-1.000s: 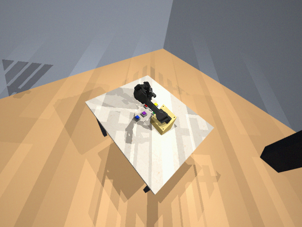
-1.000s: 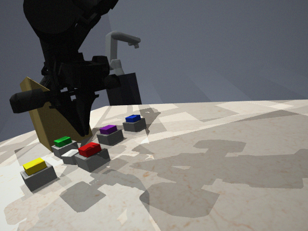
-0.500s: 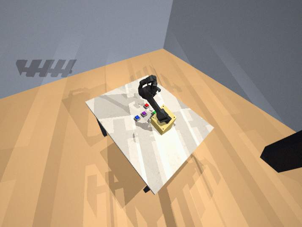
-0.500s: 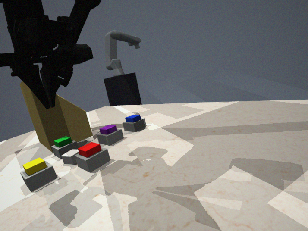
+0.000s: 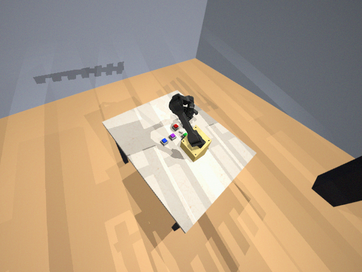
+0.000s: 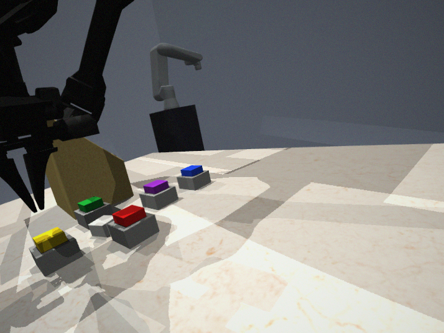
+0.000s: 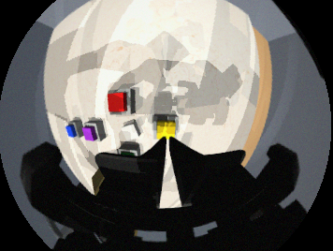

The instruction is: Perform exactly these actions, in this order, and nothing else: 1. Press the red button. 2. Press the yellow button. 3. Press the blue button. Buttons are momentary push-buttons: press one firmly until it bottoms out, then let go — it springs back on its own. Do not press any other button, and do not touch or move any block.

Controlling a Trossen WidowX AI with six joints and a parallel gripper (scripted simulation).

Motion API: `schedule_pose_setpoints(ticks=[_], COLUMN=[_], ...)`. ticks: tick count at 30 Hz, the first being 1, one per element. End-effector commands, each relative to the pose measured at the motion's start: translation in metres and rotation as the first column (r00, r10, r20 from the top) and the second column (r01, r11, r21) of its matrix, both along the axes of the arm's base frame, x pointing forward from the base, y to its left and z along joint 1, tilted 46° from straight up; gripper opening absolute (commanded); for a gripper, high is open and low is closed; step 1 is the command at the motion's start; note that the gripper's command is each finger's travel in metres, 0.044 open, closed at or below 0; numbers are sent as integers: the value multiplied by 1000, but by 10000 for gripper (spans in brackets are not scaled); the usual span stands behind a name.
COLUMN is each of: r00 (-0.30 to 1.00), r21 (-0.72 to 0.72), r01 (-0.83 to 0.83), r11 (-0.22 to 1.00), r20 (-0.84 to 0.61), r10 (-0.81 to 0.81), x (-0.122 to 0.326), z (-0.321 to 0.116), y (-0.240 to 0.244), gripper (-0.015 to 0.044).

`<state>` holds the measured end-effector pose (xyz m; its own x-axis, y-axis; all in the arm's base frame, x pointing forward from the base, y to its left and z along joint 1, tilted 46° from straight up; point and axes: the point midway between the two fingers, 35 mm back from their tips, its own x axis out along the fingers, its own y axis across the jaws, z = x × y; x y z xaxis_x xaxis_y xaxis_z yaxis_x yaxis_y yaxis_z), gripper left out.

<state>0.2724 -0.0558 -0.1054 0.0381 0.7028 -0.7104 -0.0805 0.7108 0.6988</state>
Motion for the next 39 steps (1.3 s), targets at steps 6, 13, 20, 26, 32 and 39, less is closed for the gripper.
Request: schedule_pose_setpoints(ticks=[6, 13, 20, 26, 32, 39], r00=[1000, 1000, 1000, 1000, 1000, 1000], r21=[5, 6, 7, 7, 7, 7], r01=[14, 14, 14, 14, 14, 14], r11=[1000, 1000, 1000, 1000, 1000, 1000], r20=[-7, -7, -7, -7, -7, -7], r10=[-14, -14, -14, -14, -14, -14], x=[-2, -2, -2, -2, -2, -2], z=[-11, -19, -27, -31, -31, -31], y=[10, 18, 27, 31, 31, 31], gripper=[20, 20, 20, 20, 20, 20])
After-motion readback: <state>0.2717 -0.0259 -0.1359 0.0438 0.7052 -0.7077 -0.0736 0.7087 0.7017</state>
